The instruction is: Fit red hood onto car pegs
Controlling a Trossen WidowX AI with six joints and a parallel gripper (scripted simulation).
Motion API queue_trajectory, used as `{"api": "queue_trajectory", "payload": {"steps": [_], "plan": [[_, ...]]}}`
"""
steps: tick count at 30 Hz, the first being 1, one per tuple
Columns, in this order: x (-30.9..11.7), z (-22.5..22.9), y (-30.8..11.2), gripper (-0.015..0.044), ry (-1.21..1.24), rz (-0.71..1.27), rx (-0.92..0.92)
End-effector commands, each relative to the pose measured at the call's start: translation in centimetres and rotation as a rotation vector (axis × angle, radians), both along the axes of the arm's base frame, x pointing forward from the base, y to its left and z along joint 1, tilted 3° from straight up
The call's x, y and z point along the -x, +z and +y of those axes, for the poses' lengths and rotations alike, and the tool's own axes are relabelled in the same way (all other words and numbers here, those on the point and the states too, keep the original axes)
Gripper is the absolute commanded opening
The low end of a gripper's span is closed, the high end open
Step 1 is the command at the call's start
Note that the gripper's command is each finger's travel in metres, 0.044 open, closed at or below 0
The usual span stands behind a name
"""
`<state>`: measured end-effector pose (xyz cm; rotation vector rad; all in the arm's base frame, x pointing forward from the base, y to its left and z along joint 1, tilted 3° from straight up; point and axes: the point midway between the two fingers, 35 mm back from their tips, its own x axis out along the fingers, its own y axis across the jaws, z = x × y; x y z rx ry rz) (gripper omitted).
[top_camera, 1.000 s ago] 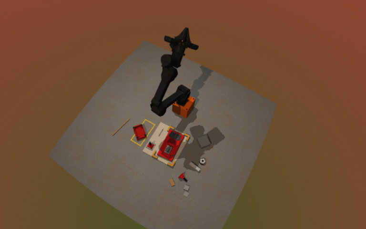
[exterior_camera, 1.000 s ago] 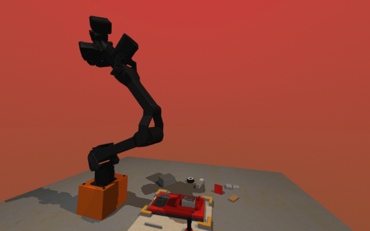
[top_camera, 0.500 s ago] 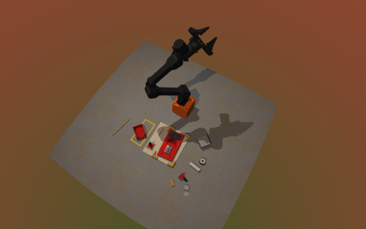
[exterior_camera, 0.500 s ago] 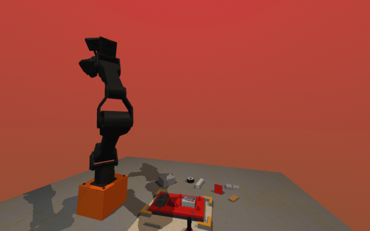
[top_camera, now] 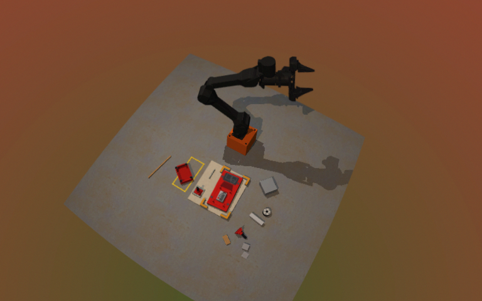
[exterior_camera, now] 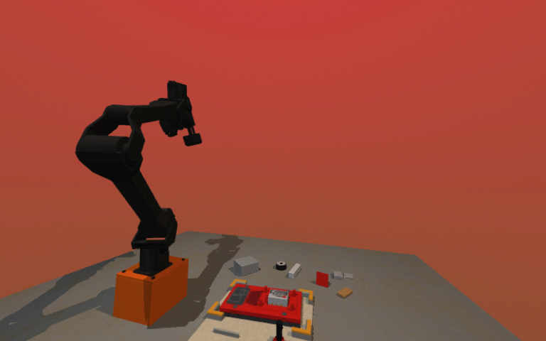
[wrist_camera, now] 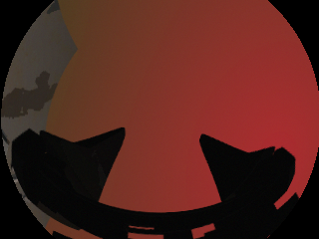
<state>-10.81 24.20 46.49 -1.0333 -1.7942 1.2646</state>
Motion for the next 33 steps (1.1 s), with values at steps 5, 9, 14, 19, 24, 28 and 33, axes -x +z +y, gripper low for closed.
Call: {"api": "queue_trajectory", "payload": {"steps": [5, 9, 14, 19, 24, 28, 33], "plan": [[-8.6, 6.9, -5.5, 0.0440, -0.352, 0.035, 0.241], [-13.7, 8.6, -8.2, 0.0440, -0.517, 0.073, 0.349], [-20.7, 9.1, -11.7, 0.0440, -0.724, 0.140, 0.479], [-27.7, 7.8, -15.4, 0.0440, -0.929, 0.249, 0.601], [-33.2, 5.4, -18.7, 0.0440, -1.100, 0.379, 0.691], [-37.4, 2.6, -21.0, 0.0440, -1.235, 0.471, 0.761], [-42.4, -2.8, -24.0, 0.0440, -1.419, 0.637, 0.838]]}}
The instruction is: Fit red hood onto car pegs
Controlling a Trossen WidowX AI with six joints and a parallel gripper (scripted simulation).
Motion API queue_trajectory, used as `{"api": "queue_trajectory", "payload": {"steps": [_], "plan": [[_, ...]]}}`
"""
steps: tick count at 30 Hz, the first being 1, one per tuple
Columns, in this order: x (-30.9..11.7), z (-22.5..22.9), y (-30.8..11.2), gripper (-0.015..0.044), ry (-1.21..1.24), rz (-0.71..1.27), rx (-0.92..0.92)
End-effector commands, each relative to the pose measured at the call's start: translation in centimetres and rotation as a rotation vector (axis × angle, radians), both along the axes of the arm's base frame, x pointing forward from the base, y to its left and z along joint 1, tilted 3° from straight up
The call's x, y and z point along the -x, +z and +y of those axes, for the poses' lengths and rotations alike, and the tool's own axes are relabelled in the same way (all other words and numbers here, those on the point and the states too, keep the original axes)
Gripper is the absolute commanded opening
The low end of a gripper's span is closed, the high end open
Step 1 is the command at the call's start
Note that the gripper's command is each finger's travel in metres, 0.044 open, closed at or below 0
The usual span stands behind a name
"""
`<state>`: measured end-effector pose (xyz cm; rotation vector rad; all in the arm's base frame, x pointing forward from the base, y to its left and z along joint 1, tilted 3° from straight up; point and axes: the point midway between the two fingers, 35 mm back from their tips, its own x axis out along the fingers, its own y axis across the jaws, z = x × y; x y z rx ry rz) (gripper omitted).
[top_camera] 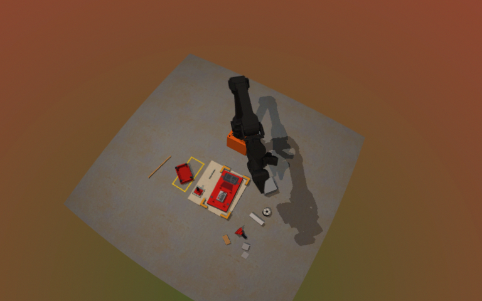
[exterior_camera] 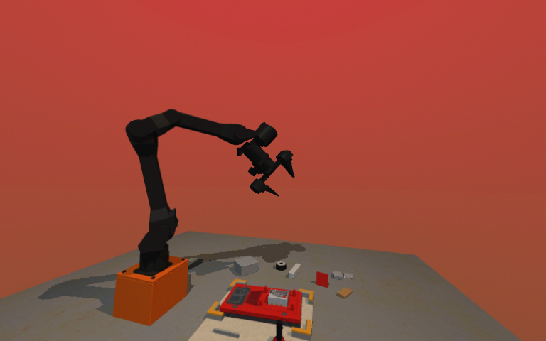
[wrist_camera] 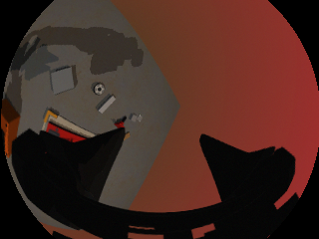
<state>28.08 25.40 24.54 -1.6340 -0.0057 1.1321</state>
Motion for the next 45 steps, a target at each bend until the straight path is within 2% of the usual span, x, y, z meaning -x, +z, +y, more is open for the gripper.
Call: {"api": "queue_trajectory", "payload": {"steps": [1, 7, 14, 20, 26, 45], "plan": [[-4.4, -5.2, -2.7, 0.0440, -0.211, 0.104, 0.042], [-8.4, -13.1, -6.7, 0.0440, -0.476, 0.247, 0.099], [-9.9, -23.3, -11.0, 0.0440, -0.788, 0.423, 0.132], [-8.0, -31.4, -15.3, 0.0440, -1.024, 0.610, 0.136], [-4.1, -38.6, -19.1, 0.0440, -1.246, 0.807, 0.109], [-3.6, -39.7, -20.3, 0.0440, -1.276, 0.835, 0.102]]}}
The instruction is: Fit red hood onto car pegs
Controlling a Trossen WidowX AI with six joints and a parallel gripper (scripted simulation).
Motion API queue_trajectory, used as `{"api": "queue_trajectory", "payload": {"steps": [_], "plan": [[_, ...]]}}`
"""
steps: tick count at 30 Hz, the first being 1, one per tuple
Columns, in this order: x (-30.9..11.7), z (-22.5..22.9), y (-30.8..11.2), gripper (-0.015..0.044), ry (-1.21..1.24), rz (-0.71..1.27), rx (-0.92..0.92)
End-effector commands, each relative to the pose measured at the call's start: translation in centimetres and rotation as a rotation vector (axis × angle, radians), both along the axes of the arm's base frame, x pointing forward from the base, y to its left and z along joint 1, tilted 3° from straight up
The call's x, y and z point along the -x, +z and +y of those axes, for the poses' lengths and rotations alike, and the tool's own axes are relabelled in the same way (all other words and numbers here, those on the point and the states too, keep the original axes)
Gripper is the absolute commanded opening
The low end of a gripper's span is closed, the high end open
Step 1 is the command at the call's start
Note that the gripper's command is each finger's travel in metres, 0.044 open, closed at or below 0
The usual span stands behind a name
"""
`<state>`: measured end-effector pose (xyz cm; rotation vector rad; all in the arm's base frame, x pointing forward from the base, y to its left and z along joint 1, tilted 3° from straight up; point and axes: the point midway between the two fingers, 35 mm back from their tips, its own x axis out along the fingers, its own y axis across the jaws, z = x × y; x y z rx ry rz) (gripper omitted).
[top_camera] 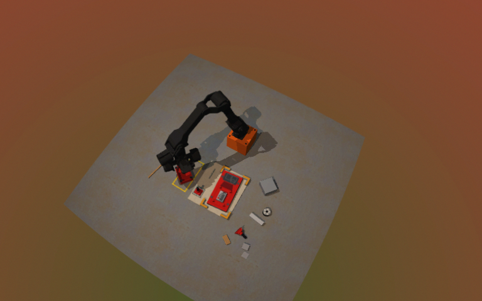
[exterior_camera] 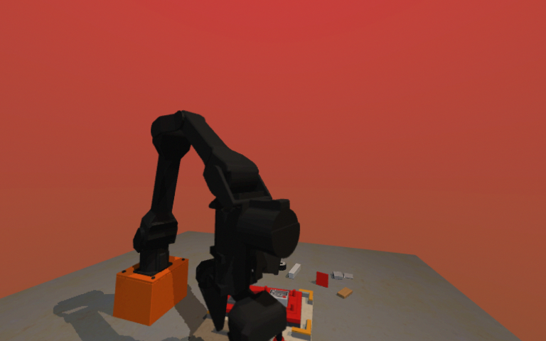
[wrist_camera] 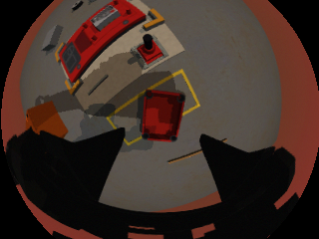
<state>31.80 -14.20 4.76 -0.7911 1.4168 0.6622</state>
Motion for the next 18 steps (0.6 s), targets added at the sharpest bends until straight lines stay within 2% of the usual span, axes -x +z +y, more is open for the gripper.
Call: {"api": "queue_trajectory", "payload": {"steps": [1, 18], "plan": [[0.1, -0.1, -0.6, 0.0440, -0.006, 0.008, -0.001], [-0.1, -0.3, -2.1, 0.0440, -0.006, 0.008, -0.001]]}}
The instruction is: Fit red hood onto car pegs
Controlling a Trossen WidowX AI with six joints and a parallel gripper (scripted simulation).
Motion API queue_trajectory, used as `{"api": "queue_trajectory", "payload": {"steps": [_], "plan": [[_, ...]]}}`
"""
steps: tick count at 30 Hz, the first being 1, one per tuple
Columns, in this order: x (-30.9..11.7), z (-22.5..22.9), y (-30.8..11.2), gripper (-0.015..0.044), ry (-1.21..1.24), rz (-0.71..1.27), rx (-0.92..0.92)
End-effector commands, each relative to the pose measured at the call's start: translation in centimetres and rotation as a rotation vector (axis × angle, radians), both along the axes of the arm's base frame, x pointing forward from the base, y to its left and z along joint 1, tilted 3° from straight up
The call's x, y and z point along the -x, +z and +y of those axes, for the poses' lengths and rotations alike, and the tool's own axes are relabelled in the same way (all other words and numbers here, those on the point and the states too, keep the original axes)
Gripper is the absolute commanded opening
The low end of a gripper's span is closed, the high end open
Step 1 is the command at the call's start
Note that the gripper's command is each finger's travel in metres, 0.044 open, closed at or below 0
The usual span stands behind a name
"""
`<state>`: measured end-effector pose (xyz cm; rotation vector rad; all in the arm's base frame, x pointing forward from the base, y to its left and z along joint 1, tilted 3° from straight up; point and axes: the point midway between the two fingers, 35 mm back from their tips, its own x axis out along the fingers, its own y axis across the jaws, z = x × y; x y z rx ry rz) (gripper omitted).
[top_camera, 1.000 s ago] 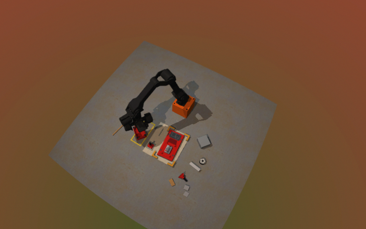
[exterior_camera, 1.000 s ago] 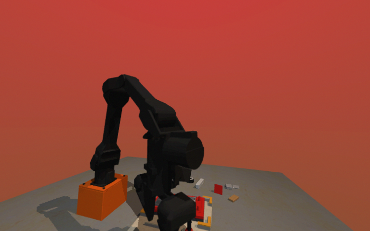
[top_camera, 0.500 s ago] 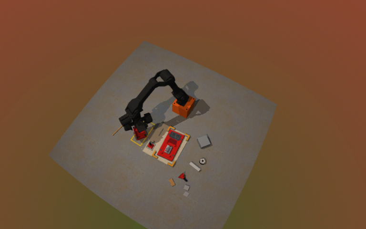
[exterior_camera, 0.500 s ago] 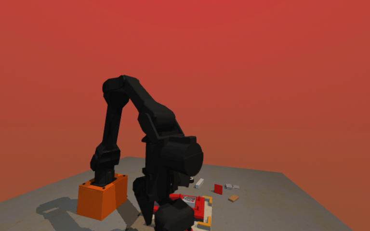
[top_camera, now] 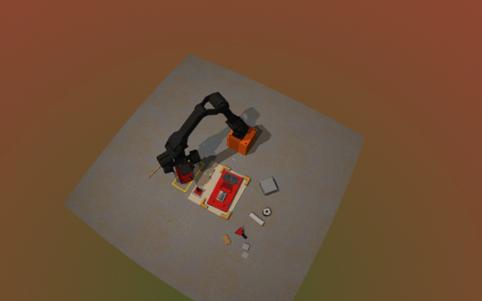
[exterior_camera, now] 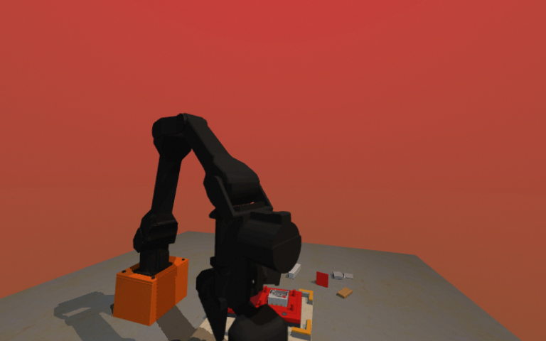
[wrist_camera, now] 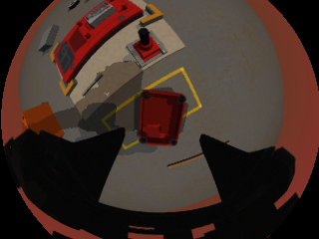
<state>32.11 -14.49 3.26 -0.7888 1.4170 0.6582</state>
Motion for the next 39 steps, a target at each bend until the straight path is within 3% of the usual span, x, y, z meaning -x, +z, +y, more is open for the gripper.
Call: {"api": "queue_trajectory", "payload": {"steps": [1, 39], "plan": [[0.2, 0.0, -0.7, 0.0440, -0.002, 0.009, -0.001], [0.0, -0.4, -4.0, 0.0440, -0.002, 0.009, -0.001]]}}
